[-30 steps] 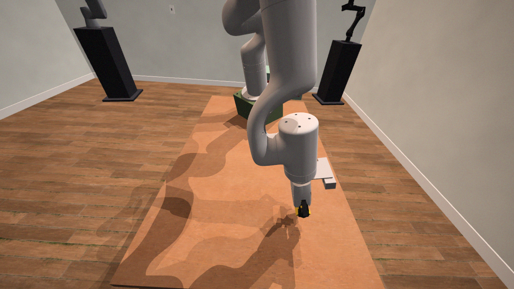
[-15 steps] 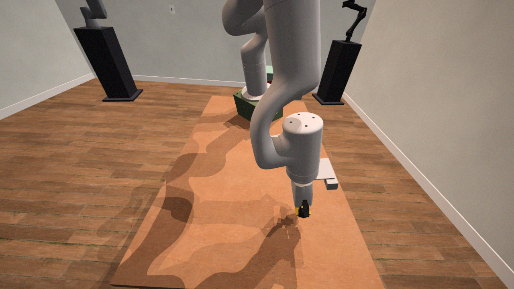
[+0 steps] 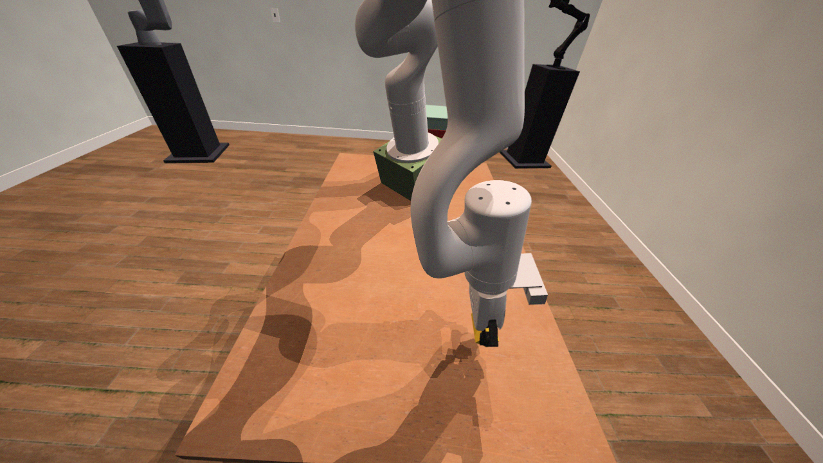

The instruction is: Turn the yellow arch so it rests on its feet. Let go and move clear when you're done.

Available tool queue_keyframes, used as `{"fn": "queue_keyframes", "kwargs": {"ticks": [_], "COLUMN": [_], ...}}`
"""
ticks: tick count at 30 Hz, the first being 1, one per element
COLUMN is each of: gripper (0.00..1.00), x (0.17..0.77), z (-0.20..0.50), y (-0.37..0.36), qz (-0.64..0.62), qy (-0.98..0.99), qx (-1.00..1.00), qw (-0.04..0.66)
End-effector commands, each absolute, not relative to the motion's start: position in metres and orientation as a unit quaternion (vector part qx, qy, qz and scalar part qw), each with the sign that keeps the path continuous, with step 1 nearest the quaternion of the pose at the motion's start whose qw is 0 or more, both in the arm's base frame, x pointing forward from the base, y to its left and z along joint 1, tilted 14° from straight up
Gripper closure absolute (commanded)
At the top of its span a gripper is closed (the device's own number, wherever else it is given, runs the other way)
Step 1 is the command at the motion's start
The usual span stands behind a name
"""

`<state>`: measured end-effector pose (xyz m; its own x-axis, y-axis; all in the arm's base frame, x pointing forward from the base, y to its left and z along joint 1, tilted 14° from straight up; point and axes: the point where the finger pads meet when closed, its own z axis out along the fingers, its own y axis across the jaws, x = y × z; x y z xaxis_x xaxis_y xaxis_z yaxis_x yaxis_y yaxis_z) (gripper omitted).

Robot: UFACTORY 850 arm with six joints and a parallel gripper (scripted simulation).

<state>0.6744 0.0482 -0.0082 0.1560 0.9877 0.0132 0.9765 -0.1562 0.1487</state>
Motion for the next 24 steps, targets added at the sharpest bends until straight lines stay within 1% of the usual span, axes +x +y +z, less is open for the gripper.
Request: {"fn": "queue_keyframes", "kwargs": {"ticks": [1, 15, 24], "gripper": [0.28, 0.28, 0.28], "x": [0.6730, 0.6792, 0.6811], "z": [-0.0085, -0.0058, -0.0049], "y": [0.0508, 0.0481, 0.0475], "qz": [0.028, -0.017, -0.021], "qy": [0.646, 0.635, 0.634], "qx": [0.760, 0.761, 0.761], "qw": [0.068, 0.127, 0.135]}}
